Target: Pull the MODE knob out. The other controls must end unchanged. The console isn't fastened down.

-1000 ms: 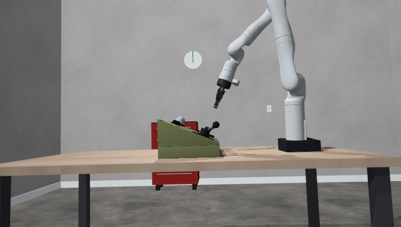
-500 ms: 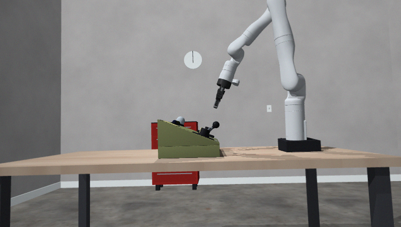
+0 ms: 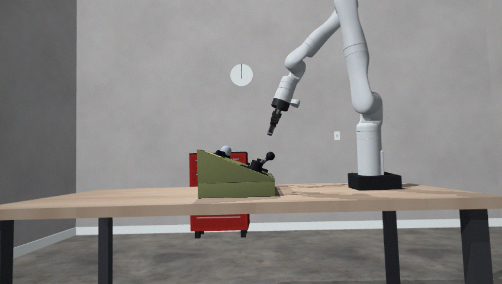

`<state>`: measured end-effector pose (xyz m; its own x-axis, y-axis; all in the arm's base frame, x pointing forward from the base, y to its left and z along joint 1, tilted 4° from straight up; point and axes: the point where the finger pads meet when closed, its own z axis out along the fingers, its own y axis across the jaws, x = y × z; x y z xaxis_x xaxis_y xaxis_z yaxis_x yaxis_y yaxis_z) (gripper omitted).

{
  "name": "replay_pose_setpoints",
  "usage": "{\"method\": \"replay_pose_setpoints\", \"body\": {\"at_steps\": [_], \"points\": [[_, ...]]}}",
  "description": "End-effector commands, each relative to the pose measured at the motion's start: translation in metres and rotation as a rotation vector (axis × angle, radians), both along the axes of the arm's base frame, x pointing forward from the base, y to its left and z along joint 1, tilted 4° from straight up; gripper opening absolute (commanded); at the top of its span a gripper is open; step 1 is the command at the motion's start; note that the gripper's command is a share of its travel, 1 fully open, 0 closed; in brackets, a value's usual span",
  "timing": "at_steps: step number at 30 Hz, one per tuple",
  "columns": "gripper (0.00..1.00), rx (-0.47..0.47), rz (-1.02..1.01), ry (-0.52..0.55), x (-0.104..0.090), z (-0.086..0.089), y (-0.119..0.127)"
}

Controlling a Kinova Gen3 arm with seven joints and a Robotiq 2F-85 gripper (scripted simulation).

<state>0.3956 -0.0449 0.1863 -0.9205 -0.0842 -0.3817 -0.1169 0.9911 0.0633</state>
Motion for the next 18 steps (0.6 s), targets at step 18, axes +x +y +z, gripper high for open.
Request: {"method": "replay_pose_setpoints", "body": {"at_steps": [18], "points": [[0.77,-0.001,0.000,-0.001,0.007,-0.015,0.002]]}}
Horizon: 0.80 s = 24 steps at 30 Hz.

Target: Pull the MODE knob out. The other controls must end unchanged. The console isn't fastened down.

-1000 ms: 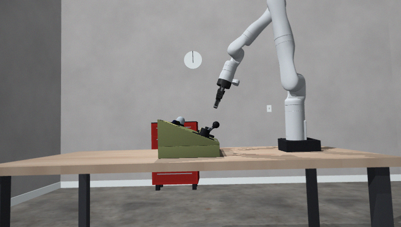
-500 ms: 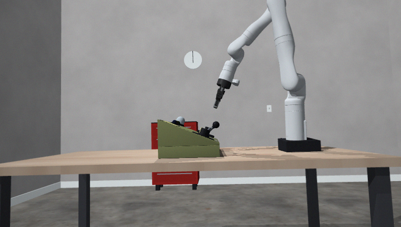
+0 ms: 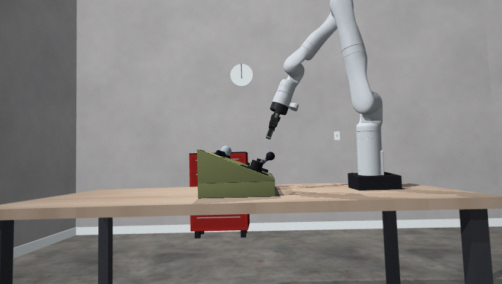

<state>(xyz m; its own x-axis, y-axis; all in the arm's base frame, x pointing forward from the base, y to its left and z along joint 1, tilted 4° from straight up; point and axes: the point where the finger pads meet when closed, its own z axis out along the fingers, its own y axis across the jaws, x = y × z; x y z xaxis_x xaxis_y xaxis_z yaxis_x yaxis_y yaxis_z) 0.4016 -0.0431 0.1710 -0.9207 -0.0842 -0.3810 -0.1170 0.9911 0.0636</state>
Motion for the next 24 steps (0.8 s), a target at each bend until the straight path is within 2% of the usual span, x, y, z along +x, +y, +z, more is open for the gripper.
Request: {"method": "replay_pose_setpoints", "body": {"at_steps": [1,15,17,24], "points": [[0.77,-0.001,0.000,-0.002,0.002,-0.002,0.000],[0.77,-0.001,0.000,-0.002,0.021,-0.050,0.005],[0.77,-0.001,0.000,-0.002,0.021,-0.050,0.005],[0.77,-0.001,0.000,-0.002,0.032,-0.076,0.009]]}}
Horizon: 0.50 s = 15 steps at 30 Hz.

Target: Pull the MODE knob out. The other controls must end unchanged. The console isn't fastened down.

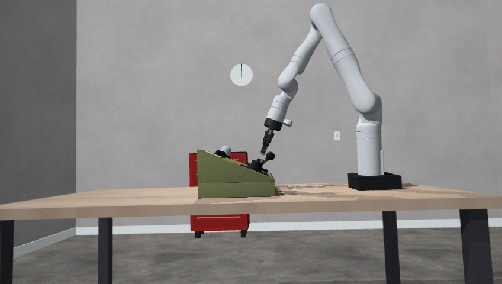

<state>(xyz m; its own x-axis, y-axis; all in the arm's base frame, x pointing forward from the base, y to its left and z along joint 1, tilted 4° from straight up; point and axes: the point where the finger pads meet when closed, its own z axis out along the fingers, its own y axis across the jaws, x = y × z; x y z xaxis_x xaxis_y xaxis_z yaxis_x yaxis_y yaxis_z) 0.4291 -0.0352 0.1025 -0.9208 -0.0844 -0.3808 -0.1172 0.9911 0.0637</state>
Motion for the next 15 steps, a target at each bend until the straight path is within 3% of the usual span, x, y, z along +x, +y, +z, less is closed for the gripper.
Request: {"method": "replay_pose_setpoints", "body": {"at_steps": [1,8,15], "points": [[0.77,-0.001,-0.001,-0.002,0.006,-0.011,0.001],[0.77,-0.001,-0.001,-0.002,0.014,-0.031,0.003],[0.77,-0.001,-0.001,-0.002,0.017,-0.039,0.004]]}}
